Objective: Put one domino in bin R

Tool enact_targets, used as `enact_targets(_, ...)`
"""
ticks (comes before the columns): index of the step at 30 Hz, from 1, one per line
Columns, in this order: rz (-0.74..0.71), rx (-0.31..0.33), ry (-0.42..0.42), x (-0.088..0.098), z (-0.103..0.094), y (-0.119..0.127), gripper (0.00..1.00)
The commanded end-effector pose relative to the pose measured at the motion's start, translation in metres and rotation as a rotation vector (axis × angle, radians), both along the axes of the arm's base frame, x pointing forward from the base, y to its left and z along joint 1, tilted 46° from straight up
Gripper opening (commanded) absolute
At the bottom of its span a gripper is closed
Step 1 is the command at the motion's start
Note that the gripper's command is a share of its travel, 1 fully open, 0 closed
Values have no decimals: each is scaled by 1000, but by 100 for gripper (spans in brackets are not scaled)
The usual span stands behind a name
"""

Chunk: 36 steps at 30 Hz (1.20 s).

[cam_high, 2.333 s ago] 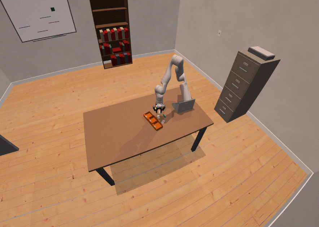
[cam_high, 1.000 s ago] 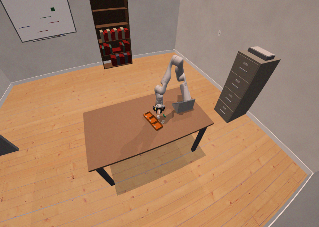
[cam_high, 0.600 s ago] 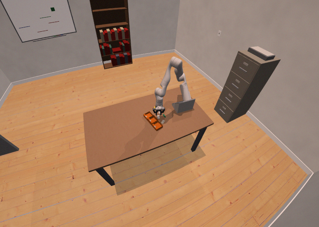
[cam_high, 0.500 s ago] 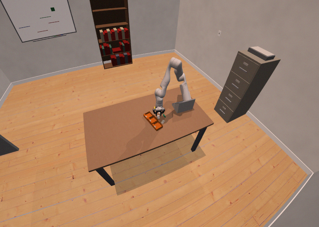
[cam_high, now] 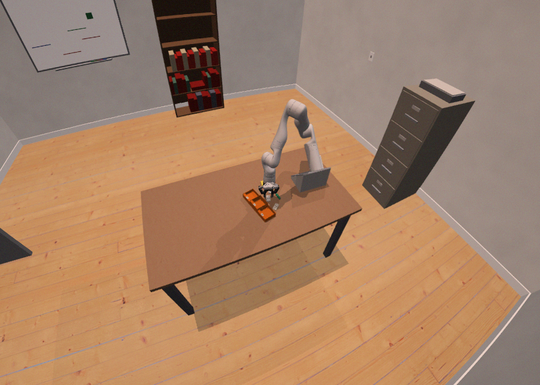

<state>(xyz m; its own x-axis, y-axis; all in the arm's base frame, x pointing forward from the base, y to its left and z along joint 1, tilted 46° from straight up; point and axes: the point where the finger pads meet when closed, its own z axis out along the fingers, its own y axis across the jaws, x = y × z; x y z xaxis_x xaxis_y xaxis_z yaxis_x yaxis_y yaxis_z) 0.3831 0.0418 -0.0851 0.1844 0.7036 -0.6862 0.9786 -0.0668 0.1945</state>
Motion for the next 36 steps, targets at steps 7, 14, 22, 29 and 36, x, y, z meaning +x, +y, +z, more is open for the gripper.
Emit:
enact_targets(7,1,1,-1,2,-6,-4,41)
enact_targets(14,1,1,-1,2,-9,-7,41)
enact_targets(22,1,1,-1,2,-9,-7,41)
enact_targets(29,1,1,-1,2,-9,-7,21)
enact_targets(36,1,1,-1,2,-9,-7,21)
